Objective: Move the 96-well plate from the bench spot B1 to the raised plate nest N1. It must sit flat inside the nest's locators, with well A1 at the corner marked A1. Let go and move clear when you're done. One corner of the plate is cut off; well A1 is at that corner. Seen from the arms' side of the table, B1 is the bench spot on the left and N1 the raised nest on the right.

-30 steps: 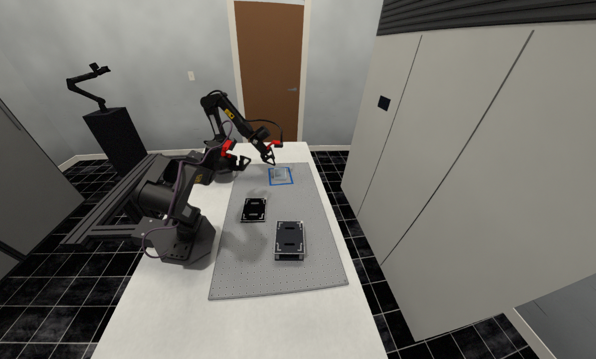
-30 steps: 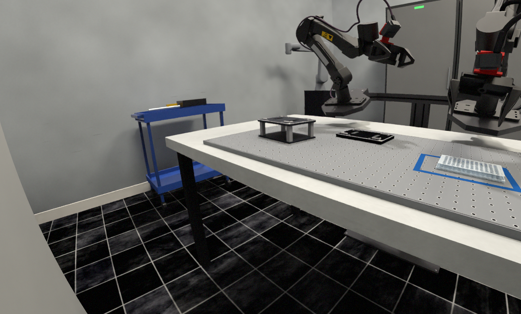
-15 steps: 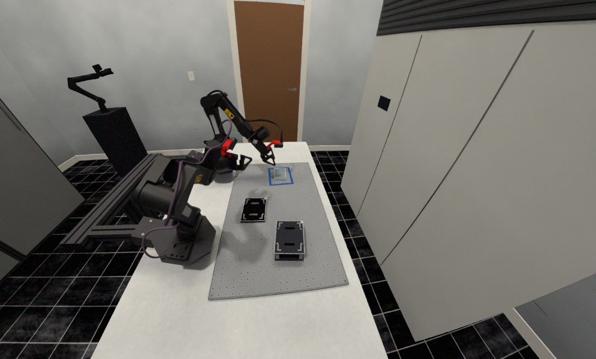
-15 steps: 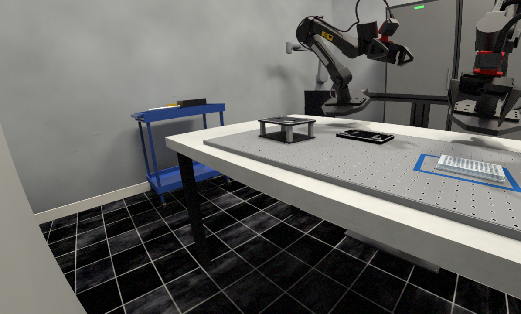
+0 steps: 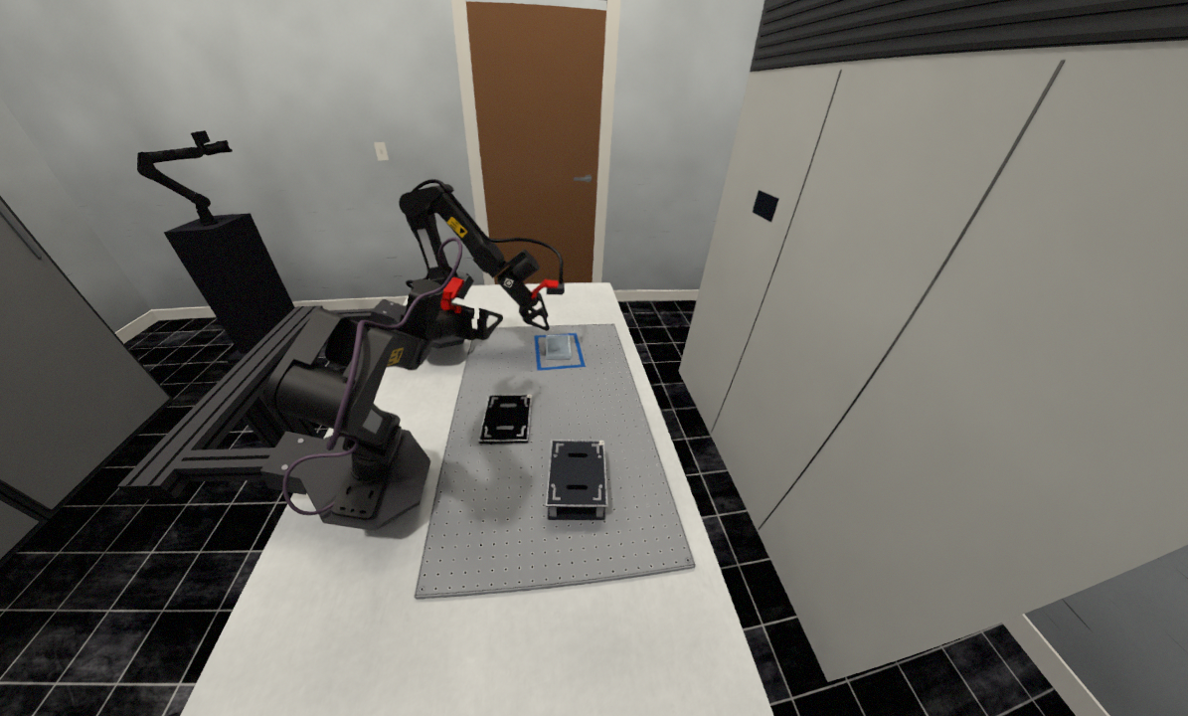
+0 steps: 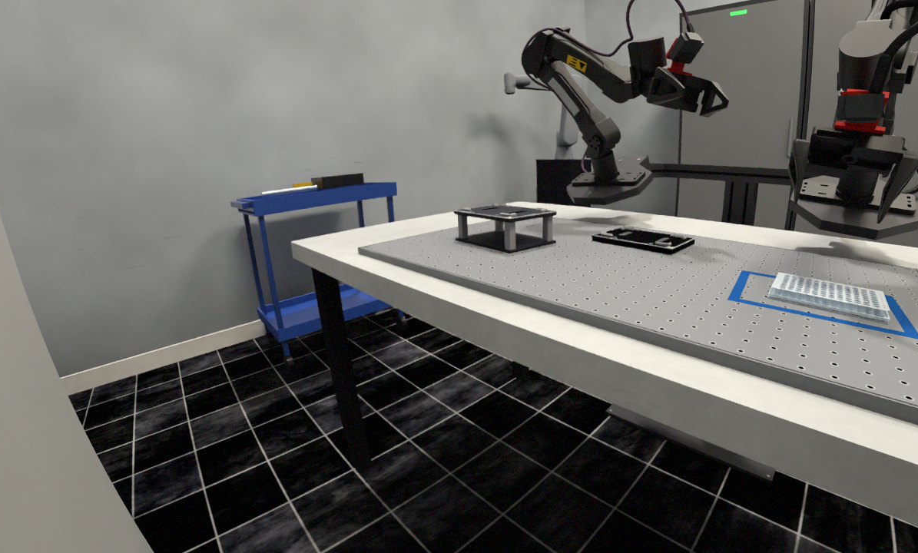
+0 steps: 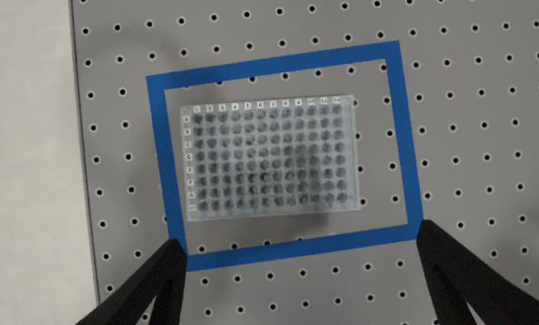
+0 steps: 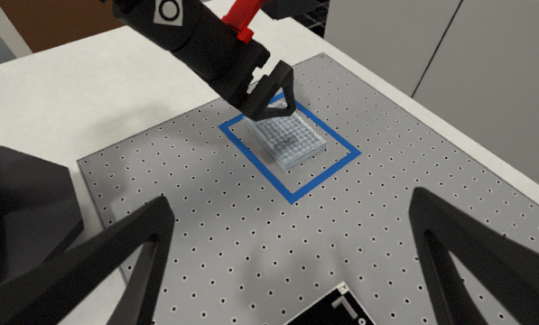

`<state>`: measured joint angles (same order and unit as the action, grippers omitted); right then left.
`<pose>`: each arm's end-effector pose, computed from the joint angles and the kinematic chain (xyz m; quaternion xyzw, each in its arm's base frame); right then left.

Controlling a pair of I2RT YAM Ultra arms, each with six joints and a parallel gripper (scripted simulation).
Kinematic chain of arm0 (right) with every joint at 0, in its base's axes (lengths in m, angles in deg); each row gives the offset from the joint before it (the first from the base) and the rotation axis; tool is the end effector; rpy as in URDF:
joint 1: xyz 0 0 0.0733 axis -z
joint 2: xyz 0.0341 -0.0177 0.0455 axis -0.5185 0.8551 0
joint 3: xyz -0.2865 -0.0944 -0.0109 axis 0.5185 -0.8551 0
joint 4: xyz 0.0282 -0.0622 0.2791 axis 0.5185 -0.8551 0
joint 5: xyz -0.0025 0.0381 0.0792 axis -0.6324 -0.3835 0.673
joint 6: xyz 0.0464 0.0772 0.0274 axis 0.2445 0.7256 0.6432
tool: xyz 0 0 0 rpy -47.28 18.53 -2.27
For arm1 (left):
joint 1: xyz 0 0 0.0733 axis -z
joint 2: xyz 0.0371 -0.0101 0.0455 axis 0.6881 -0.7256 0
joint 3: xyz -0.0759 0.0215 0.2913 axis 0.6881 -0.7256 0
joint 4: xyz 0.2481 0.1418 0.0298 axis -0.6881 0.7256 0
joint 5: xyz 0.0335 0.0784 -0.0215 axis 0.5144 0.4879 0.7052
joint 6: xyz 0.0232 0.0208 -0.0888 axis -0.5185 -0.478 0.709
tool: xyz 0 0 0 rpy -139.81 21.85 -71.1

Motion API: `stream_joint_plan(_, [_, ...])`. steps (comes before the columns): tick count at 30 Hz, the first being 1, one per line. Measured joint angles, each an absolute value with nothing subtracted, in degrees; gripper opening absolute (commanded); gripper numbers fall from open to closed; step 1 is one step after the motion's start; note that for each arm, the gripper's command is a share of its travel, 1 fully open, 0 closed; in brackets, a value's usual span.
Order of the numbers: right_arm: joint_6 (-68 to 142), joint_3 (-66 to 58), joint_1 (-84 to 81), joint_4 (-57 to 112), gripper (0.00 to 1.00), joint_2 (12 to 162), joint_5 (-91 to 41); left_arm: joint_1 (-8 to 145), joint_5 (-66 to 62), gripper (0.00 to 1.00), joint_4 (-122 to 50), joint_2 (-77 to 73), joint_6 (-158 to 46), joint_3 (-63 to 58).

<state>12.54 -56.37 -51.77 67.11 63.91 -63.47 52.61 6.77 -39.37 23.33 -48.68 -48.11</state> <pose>0.0784 0.2587 0.2306 -0.4548 0.5769 0.1264 0.6667 0.2636 -0.0321 0.2021 -0.0251 0.8673 -0.0311 0.4962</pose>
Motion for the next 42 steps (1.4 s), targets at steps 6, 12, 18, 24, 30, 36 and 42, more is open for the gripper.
stream_joint_plan(6, [12.54, -56.37, -51.77, 67.11, 1.00, 63.91, -63.47, 52.61, 6.77, 1.00, -39.37, 23.33, -48.68, -48.11])
stream_joint_plan(12, [12.54, -56.37, -51.77, 67.11, 1.00, 63.91, -63.47, 52.61, 6.75, 1.00, -39.37, 23.33, -48.75, -48.11])
stream_joint_plan(18, [12.54, -56.37, -51.77, 67.11, 1.00, 63.91, -63.47, 51.65, 4.02, 1.00, -38.10, 22.96, -54.45, -47.92])
stream_joint_plan(24, [12.54, -56.37, -51.77, 67.11, 1.00, 63.91, -63.47, 48.96, -0.01, 1.00, -33.80, 19.79, -65.43, -44.83])
stream_joint_plan(30, [12.54, -56.37, -51.77, 67.11, 1.00, 63.91, -63.47, 46.25, -3.39, 1.00, -27.72, 14.85, -79.02, -38.39])
stream_joint_plan(36, [12.54, -56.37, -51.77, 67.11, 1.00, 63.91, -63.47, 45.02, -4.62, 1.00, -20.88, 9.65, -92.18, -31.41])
stream_joint_plan(42, [12.54, -56.37, -51.77, 67.11, 1.00, 63.91, -63.47, 44.98, -4.64, 1.00, -14.69, 5.93, -102.76, -26.52])
